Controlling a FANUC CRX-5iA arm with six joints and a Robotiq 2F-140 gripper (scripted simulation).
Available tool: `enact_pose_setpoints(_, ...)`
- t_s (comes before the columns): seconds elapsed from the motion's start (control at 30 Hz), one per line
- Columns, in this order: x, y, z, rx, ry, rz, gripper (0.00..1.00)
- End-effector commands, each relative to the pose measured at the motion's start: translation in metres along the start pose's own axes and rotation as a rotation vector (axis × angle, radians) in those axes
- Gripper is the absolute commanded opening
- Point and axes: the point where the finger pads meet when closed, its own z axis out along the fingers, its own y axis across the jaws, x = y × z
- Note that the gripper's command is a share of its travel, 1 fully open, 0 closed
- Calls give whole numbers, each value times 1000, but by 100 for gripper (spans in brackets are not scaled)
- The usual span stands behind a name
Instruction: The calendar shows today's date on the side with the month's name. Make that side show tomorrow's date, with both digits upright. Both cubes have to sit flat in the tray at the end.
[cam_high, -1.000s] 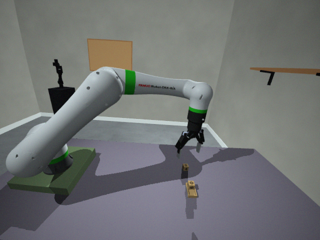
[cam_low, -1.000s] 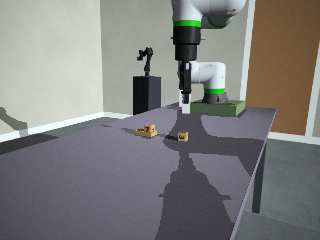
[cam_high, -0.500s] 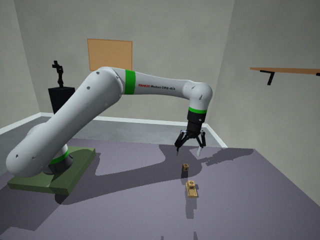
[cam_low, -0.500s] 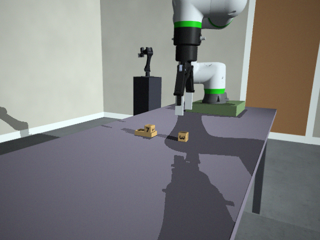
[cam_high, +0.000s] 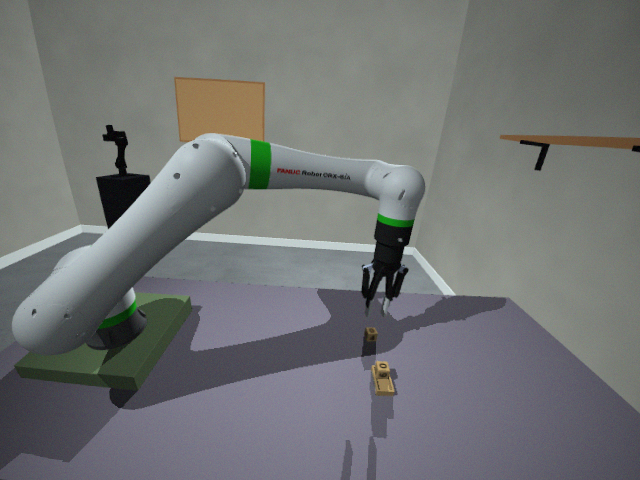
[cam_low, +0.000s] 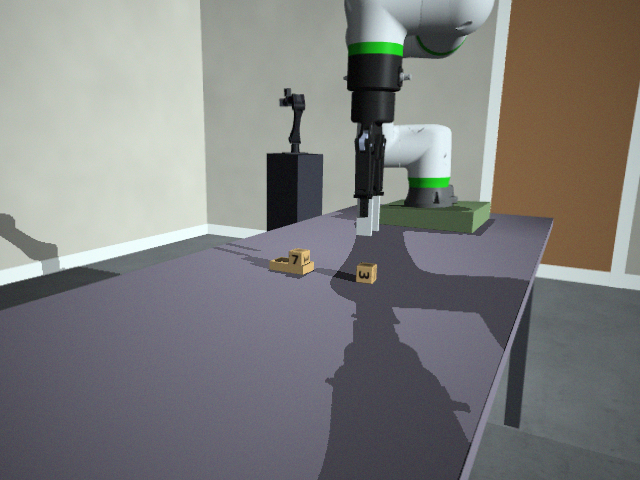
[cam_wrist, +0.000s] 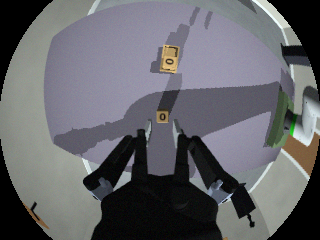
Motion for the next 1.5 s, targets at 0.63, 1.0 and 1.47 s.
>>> enact_pose_setpoints(0.63, 0, 0, 0, 1, 0, 0, 36)
enact_pose_setpoints(1.0, 0, 0, 3, 1, 0, 0, 36)
enact_pose_setpoints(1.47, 0, 0, 18, 1, 0, 0, 36)
